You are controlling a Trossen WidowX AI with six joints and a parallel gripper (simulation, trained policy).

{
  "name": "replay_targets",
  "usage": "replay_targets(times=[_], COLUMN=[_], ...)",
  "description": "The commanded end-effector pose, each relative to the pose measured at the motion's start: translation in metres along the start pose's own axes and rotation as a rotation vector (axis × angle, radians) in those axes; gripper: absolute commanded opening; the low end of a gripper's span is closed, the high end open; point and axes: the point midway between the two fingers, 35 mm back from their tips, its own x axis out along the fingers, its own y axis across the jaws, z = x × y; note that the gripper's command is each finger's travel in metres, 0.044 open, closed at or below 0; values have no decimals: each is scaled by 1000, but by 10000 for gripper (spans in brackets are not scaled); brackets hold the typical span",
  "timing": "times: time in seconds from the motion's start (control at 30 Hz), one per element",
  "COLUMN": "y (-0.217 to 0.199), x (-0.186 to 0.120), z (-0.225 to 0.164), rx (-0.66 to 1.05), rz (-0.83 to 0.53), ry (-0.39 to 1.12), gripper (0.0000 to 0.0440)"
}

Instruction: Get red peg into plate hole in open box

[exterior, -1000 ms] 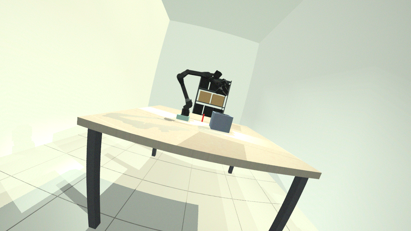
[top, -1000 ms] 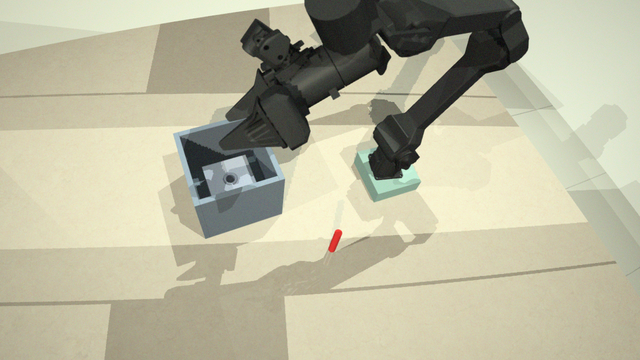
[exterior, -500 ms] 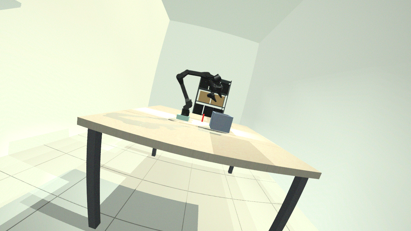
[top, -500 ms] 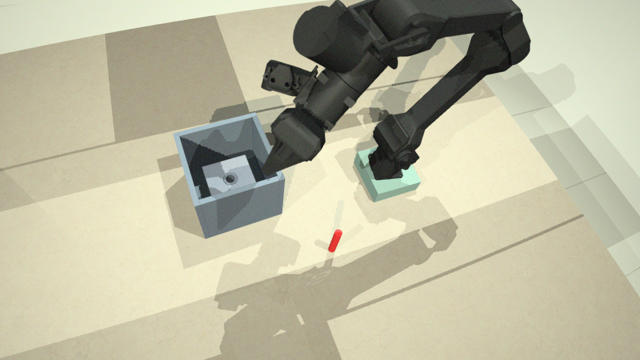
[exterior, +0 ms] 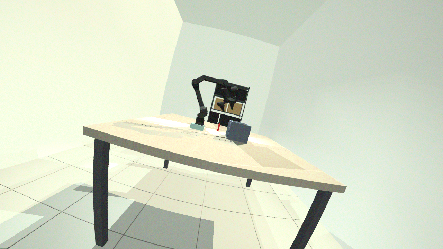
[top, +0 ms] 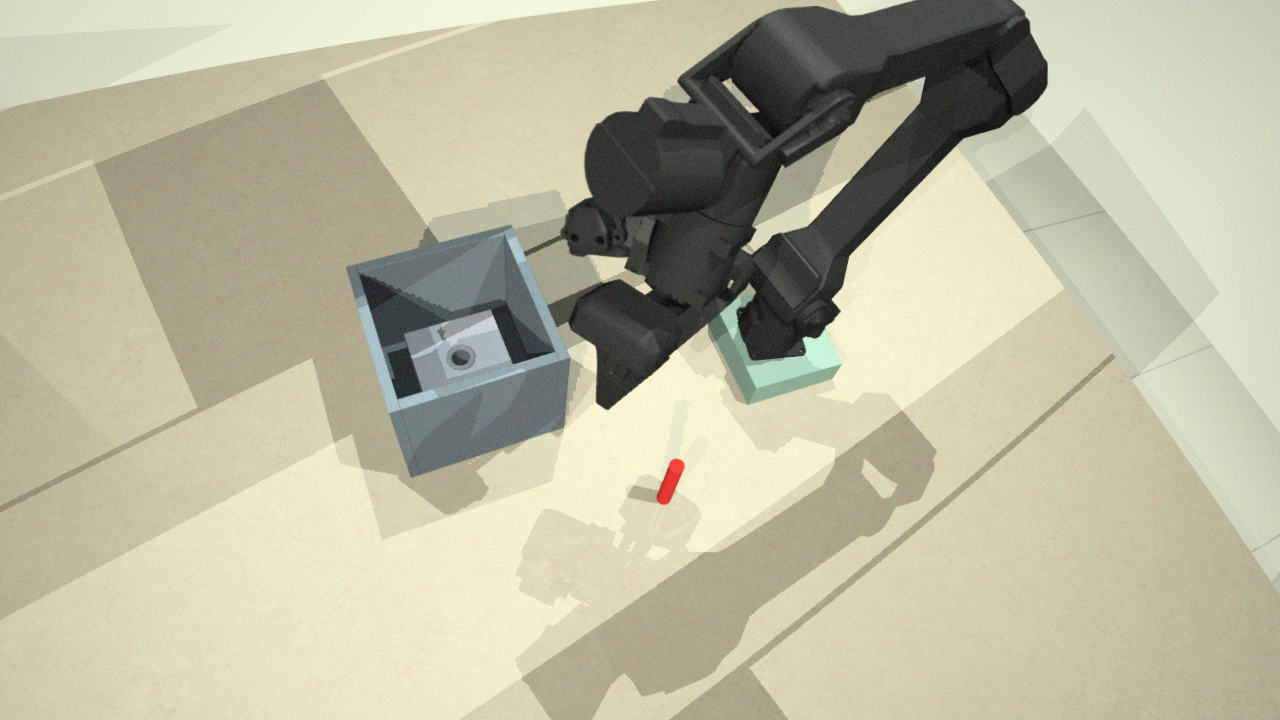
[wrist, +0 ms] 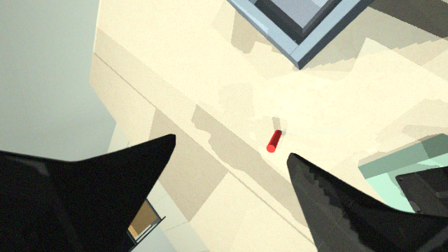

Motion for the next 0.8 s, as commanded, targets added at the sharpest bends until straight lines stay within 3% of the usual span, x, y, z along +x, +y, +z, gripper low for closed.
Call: replay_targets(times=[0.0,0.77], y=[-6,-38], x=[6,48], z=[-13,-56], rx=[62,337], rz=[-53,-372], ry=[44,67], gripper=[440,440])
